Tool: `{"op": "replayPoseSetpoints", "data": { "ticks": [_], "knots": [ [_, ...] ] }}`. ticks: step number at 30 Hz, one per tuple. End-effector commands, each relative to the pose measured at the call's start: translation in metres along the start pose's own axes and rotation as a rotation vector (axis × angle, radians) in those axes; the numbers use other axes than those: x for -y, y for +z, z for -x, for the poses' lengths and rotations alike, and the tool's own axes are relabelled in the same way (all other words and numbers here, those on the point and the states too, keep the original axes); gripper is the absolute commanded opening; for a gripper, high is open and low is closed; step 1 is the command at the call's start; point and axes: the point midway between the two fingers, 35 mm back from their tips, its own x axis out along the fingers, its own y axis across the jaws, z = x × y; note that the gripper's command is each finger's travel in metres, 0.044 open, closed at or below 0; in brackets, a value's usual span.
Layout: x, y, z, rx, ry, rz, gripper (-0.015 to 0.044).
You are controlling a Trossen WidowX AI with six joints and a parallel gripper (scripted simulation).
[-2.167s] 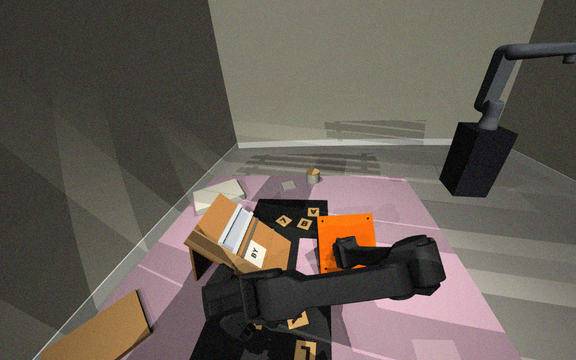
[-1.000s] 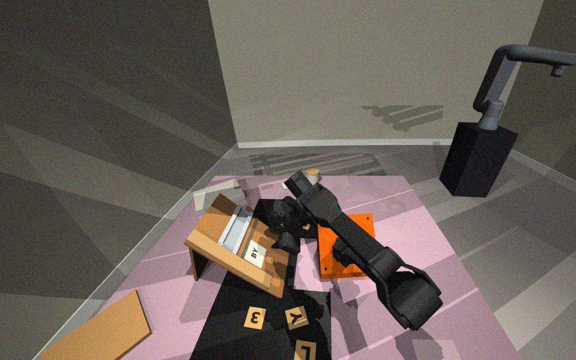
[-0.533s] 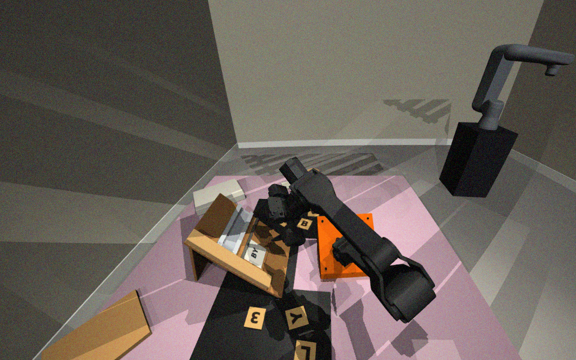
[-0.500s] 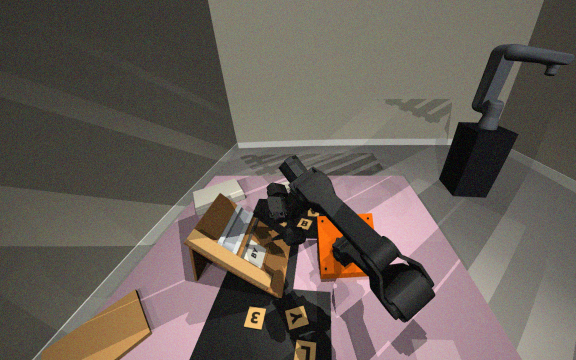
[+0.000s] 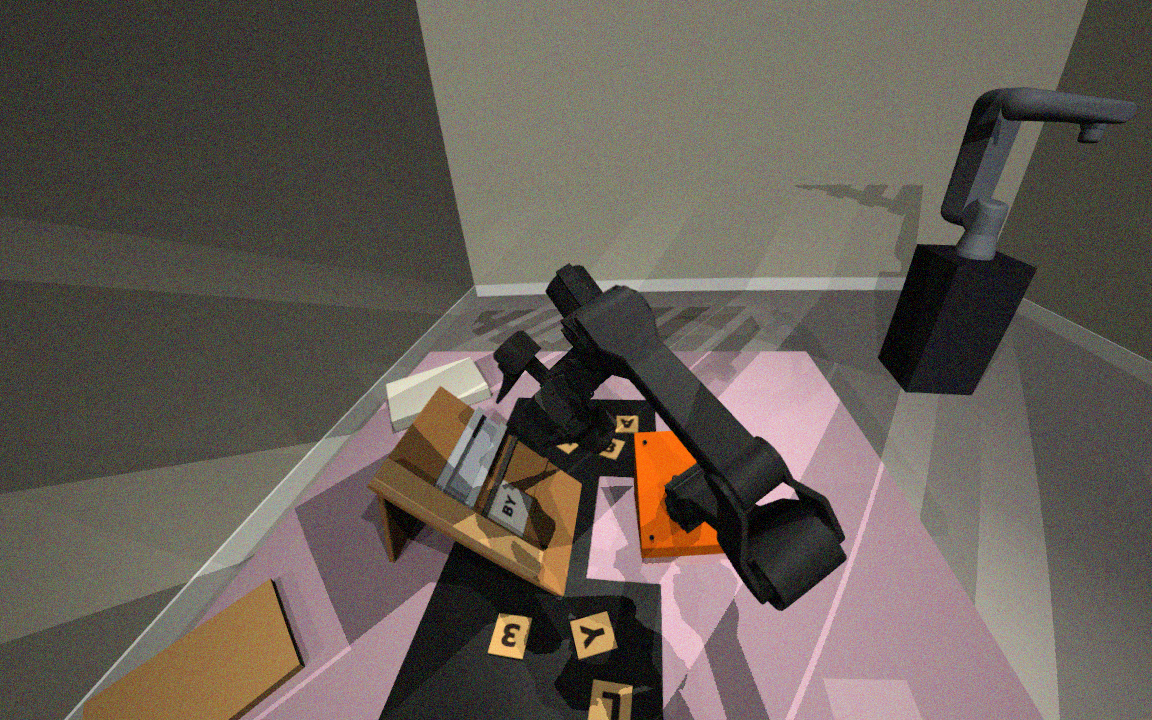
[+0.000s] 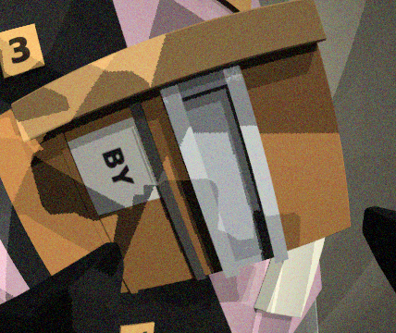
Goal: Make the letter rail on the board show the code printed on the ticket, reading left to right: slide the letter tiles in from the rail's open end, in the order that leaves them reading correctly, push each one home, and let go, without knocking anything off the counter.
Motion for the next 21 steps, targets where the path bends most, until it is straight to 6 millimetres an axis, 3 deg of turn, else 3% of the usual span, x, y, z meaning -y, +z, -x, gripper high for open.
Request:
{"op": "replayPoseSetpoints", "data": {
  "ticks": [1,17,21],
  "knots": [
    [0.019,0.006,0.015,0.018,0.001,0.314,0.0440],
    [0.019,0.006,0.015,0.018,0.001,0.314,0.0440],
    [0.024,-0.017,0.025,0.017,0.001,0.315,0.0440]
  ]
}}
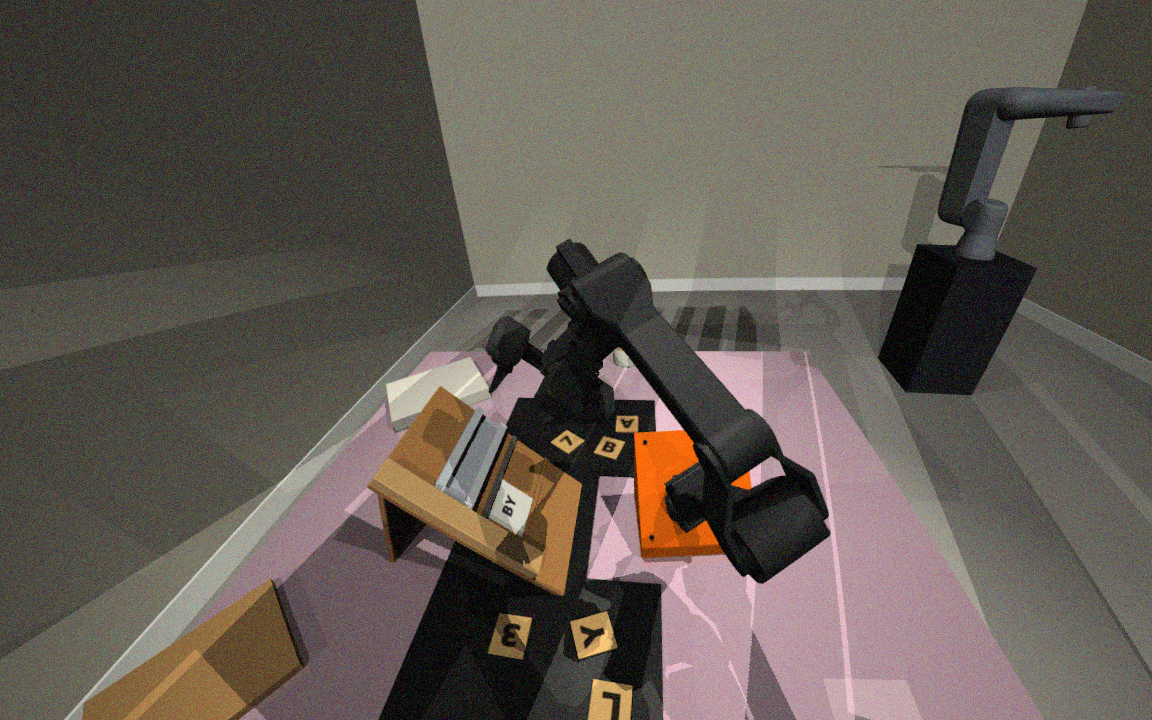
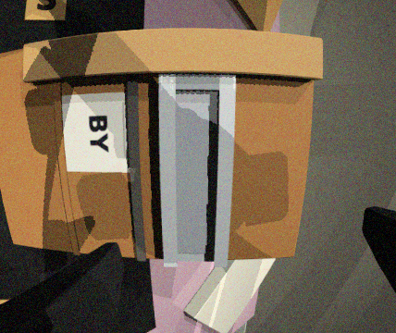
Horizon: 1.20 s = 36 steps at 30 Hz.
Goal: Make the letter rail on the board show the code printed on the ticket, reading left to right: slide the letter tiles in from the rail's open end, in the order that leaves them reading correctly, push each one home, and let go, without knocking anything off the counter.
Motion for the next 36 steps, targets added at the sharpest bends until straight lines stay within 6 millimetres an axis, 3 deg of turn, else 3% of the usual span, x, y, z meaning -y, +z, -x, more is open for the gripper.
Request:
{"op": "replayPoseSetpoints", "data": {
  "ticks": [1,12,13,16,25,36],
  "knots": [
    [-0.003,-0.022,0.009,0.000,-0.002,-0.006,0.0440],
    [-0.004,-0.024,0.010,0.000,-0.003,-0.006,0.0440],
    [-0.004,-0.025,0.009,0.000,0.001,-0.024,0.0414],
    [-0.014,-0.047,-0.001,-0.017,0.051,-0.283,0.0340],
    [-0.069,-0.119,-0.042,-0.179,0.216,-1.271,0.0340],
    [-0.118,-0.157,-0.070,-0.403,0.273,-1.919,0.0340]
  ]
}}
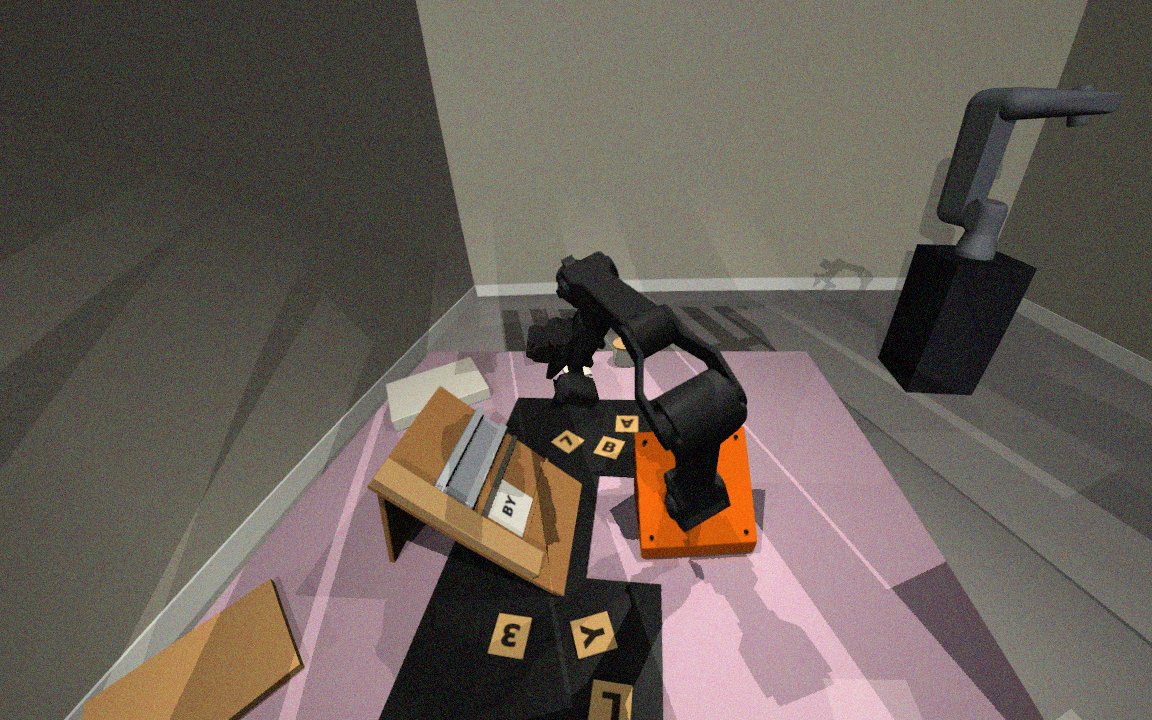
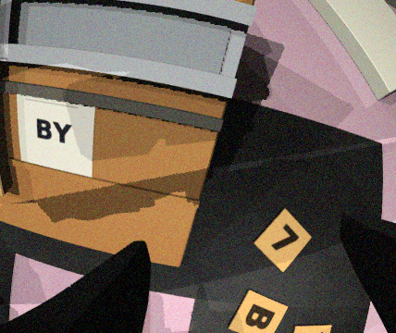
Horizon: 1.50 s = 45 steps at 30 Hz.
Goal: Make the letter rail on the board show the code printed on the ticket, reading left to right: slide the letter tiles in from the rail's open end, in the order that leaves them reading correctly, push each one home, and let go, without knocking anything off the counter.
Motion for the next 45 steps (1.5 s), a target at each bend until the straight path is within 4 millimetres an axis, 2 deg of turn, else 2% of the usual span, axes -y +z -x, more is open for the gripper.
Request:
{"op": "replayPoseSetpoints", "data": {
  "ticks": [1,14,26,28,45],
  "knots": [
    [0.024,-0.053,-0.044,-0.174,0.007,-0.656,0.0340],
    [0.045,-0.116,-0.088,-0.366,-0.140,-1.440,0.0340],
    [0.050,-0.176,-0.126,-0.493,-0.410,-2.121,0.0340],
    [0.052,-0.181,-0.127,-0.498,-0.431,-2.160,0.0340],
    [0.046,-0.183,-0.128,-0.498,-0.431,-2.160,0.0340]
  ]
}}
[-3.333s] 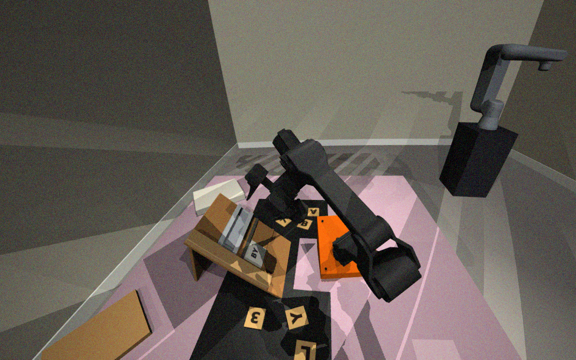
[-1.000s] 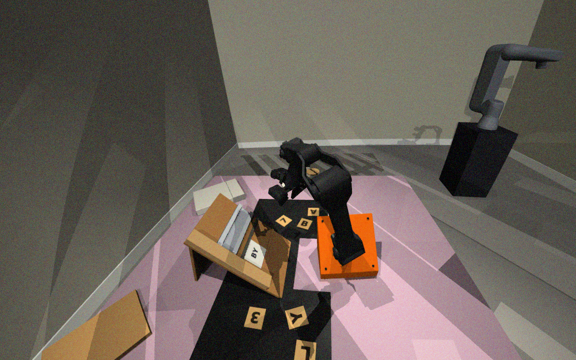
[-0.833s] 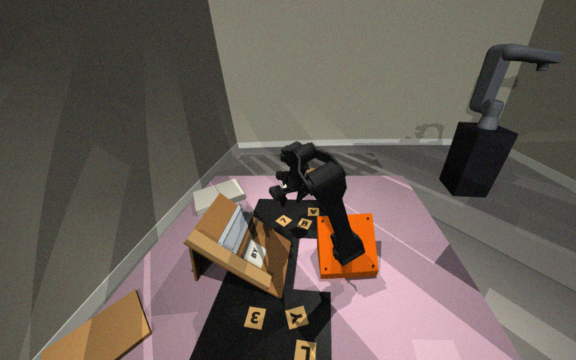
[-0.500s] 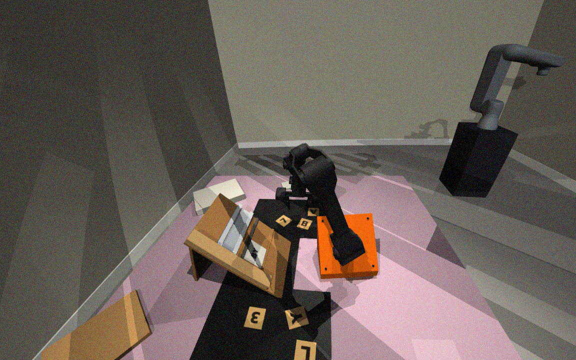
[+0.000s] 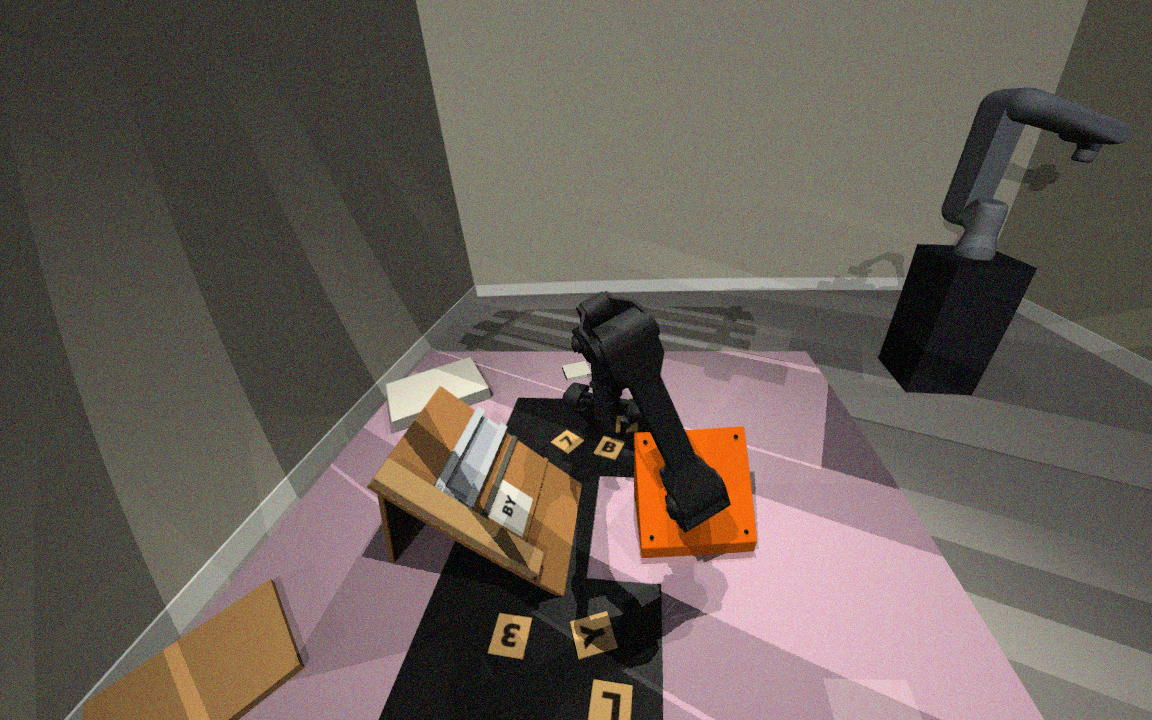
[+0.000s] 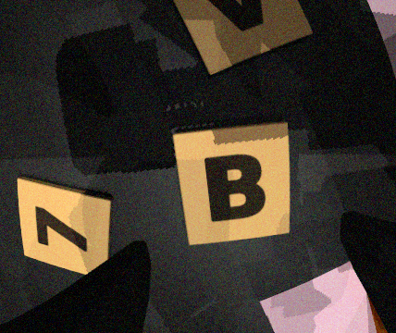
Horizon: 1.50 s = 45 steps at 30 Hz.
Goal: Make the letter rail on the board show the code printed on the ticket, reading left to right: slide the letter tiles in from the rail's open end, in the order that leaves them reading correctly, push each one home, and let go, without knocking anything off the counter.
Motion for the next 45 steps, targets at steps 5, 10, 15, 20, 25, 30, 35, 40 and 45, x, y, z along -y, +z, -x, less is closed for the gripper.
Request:
{"op": "replayPoseSetpoints", "data": {
  "ticks": [5,10,15,20,25,30,35,40,45],
  "knots": [
    [0.002,0.001,-0.029,0.001,-0.007,-0.010,0.0340],
    [0.002,0.000,-0.034,0.001,-0.007,-0.010,0.0340],
    [0.002,0.000,-0.034,0.001,-0.007,-0.010,0.0340],
    [0.002,0.000,-0.034,0.001,-0.007,-0.010,0.0340],
    [0.002,0.000,-0.038,0.000,-0.007,-0.010,0.0340],
    [0.002,0.000,-0.046,0.000,-0.007,-0.009,0.0340],
    [0.002,-0.001,-0.053,0.000,-0.007,-0.009,0.0340],
    [0.002,-0.001,-0.054,0.000,-0.007,-0.009,0.0340],
    [0.002,-0.001,-0.054,0.000,-0.007,-0.009,0.0340]
  ]
}}
